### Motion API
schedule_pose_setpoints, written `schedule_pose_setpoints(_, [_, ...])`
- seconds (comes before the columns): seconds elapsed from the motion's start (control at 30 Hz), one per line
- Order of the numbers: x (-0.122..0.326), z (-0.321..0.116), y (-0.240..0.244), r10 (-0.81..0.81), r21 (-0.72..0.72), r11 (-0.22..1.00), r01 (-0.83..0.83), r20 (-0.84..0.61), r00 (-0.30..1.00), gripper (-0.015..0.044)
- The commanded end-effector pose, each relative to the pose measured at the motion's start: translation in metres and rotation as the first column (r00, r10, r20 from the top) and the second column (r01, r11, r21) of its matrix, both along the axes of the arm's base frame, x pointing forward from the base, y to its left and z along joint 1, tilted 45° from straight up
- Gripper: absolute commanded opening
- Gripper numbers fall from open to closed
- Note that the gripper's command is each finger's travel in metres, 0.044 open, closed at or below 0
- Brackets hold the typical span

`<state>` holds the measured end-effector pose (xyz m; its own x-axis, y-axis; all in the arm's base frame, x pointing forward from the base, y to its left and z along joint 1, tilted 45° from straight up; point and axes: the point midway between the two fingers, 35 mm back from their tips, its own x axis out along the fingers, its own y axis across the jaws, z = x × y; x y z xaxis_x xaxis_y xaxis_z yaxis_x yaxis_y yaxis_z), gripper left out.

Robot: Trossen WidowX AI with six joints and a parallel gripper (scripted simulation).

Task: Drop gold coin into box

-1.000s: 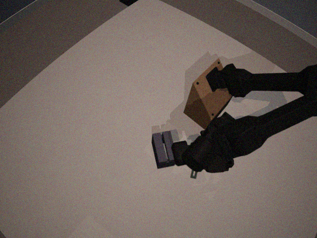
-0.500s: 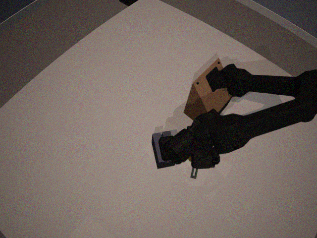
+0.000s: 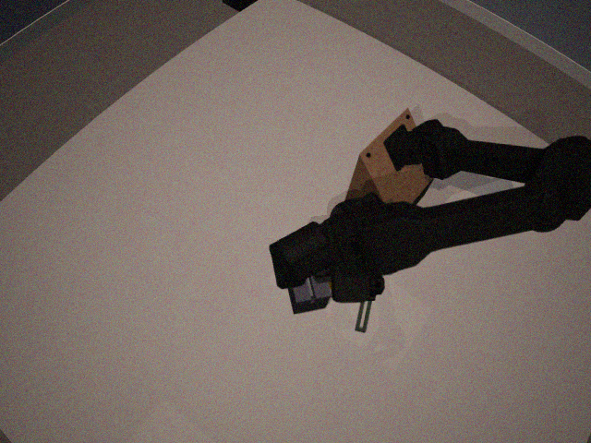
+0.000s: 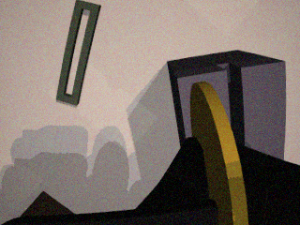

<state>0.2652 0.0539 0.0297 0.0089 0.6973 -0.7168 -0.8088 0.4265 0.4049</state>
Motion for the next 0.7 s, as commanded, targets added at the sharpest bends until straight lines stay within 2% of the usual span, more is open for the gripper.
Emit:
schedule_pose_setpoints(0.0, [0.003,-0.008,-0.007,0.007,0.0,1.0,-0.007,0.004,1.0,0.0])
schedule_pose_setpoints(0.37, [0.007,-0.027,-0.026,0.013,0.009,1.0,-0.013,0.013,1.0,0.0])
schedule_pose_setpoints(0.67, [0.006,-0.023,-0.024,0.005,0.01,1.0,-0.005,0.01,1.0,0.0])
